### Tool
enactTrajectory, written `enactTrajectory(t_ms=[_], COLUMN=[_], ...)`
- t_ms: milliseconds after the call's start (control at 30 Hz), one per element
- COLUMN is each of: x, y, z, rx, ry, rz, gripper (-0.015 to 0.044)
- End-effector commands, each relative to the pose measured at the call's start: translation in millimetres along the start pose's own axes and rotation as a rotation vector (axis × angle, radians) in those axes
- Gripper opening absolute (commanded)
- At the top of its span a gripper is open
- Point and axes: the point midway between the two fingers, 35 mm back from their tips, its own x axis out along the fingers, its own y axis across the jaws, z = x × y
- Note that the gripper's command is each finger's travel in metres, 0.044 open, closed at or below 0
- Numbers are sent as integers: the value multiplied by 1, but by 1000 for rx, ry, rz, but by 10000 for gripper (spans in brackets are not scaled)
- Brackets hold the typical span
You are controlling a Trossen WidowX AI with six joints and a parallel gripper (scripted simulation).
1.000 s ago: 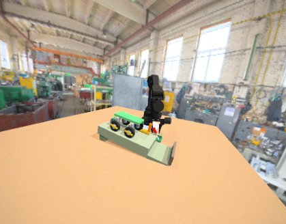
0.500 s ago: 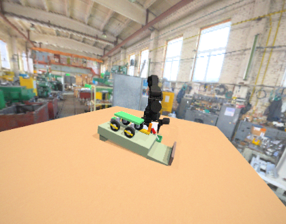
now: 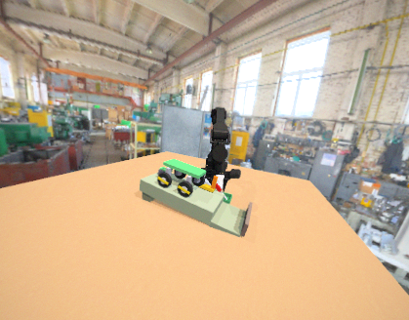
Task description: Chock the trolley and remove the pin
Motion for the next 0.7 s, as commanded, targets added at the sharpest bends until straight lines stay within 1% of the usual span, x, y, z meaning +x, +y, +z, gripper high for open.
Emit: enactTrajectory(t_ms=[0, 667], x=[2, 8], y=[3, 13], z=[0, 1], rx=[-2, -2], ry=[-1, -1], rz=[-4, -3], gripper=[190, 190])
